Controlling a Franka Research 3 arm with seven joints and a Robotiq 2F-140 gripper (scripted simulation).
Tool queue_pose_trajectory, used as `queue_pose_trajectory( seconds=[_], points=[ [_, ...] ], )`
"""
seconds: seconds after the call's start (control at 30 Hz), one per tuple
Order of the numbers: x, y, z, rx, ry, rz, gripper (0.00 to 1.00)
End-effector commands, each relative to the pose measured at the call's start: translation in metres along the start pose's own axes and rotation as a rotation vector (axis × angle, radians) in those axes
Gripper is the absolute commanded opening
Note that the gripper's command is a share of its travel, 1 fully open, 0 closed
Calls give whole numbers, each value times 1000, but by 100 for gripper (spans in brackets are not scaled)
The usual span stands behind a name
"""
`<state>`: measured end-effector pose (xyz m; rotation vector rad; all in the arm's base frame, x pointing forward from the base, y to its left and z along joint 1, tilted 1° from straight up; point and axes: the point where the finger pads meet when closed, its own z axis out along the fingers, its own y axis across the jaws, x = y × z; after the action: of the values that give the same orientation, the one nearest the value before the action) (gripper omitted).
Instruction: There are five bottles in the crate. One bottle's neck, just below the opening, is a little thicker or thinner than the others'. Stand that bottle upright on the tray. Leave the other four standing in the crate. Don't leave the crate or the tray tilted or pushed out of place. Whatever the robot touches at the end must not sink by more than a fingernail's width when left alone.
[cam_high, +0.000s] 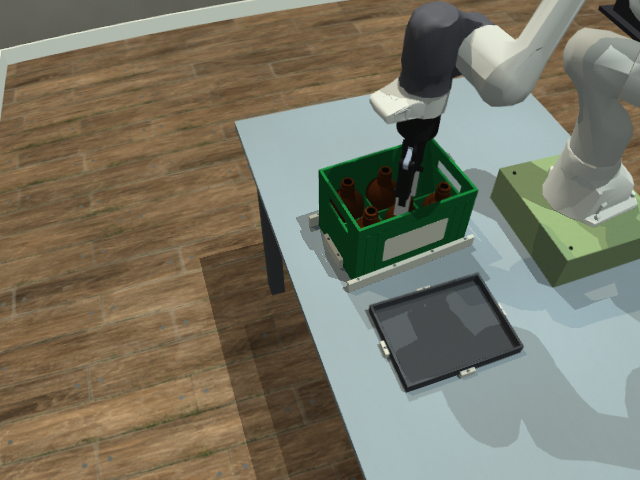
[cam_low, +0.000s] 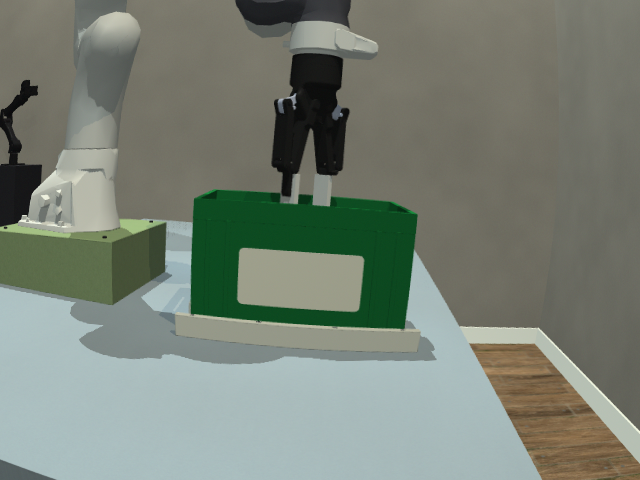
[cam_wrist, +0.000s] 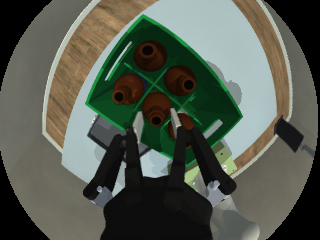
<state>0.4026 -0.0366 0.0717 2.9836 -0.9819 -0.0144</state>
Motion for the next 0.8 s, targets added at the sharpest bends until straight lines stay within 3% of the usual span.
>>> queue_pose_trajectory(
  seconds=[0.0, 0.4, 0.77],
  points=[
    [0, 0, 1, 1, -1, -6, 44],
    [0, 0, -1, 1, -1, -6, 44],
    [0, 0, -14, 1, -1, -6, 44]
  ],
)
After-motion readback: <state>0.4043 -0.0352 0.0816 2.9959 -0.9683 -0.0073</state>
